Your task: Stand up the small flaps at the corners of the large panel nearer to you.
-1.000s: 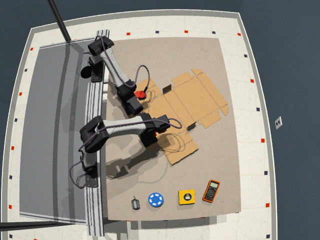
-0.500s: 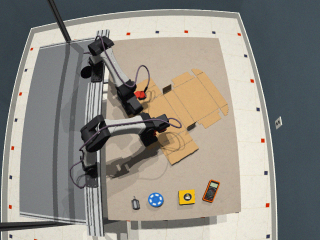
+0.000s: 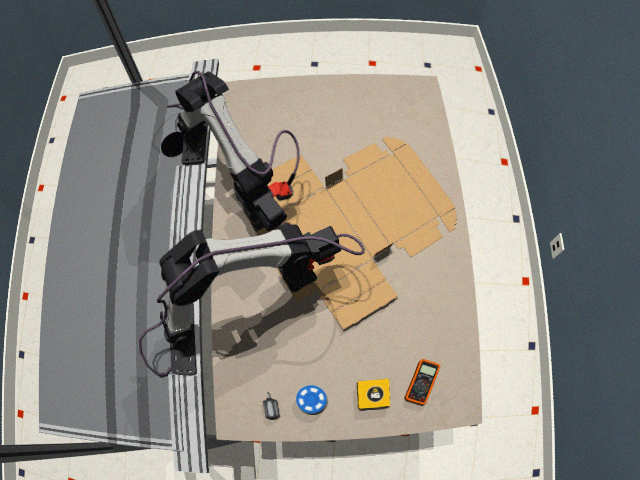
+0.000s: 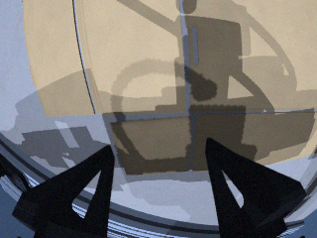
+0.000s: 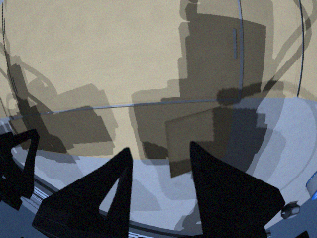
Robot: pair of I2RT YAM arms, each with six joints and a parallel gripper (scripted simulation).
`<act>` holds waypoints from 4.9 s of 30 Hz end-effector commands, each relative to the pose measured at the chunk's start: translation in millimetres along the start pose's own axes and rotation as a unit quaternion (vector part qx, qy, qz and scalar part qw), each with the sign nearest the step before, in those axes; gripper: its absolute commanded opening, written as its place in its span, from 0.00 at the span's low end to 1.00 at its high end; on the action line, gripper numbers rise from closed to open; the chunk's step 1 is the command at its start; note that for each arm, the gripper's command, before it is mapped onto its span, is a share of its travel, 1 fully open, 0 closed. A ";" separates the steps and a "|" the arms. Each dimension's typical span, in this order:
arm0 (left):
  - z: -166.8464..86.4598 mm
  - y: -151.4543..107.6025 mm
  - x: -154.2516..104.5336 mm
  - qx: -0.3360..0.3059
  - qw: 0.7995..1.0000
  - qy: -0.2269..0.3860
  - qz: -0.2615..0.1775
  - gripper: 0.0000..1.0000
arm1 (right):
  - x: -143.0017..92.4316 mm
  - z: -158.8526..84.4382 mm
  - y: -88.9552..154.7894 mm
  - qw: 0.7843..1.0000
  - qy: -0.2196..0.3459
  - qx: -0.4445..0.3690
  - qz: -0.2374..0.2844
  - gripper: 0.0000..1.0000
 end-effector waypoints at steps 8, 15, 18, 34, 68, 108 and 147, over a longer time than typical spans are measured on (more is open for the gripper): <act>-6.7 6.5 12.2 0.005 0.999 0.005 0.031 0.76 | -51.1 6.2 -24.3 0.999 -0.032 -0.001 -0.002 0.48; -6.7 6.5 12.2 0.005 0.999 0.005 0.031 0.76 | -56.0 7.2 -36.5 0.999 -0.032 -0.001 -0.004 0.48; -6.7 6.5 12.2 0.005 0.999 0.005 0.031 0.76 | -55.7 7.3 -36.9 1.000 -0.031 -0.001 -0.004 0.48; -6.7 6.5 12.2 0.005 0.999 0.005 0.031 0.76 | -51.8 9.0 -44.5 1.000 -0.025 0.000 -0.015 0.65; -6.7 6.5 12.2 0.005 0.999 0.005 0.031 0.76 | -3.9 8.6 -75.4 0.999 -0.004 0.003 -0.042 0.76; -6.7 6.5 12.2 0.005 0.999 0.005 0.031 0.76 | 12.9 8.4 -63.3 0.993 -0.024 0.003 -0.117 0.76; -5.0 19.3 1.4 0.005 0.995 -0.008 -0.098 0.76 | 13.1 8.1 -64.9 0.993 -0.023 0.006 -0.117 0.76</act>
Point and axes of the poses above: on each arm, the point where the finger pads meet when closed, its own x axis out along the fingers, its own y axis across the jaws, z = x × y, the point moved 8 cm from there along -x, back along the fingers, and after that the axes turned 7 degrees about x, right-handed, at the moved point
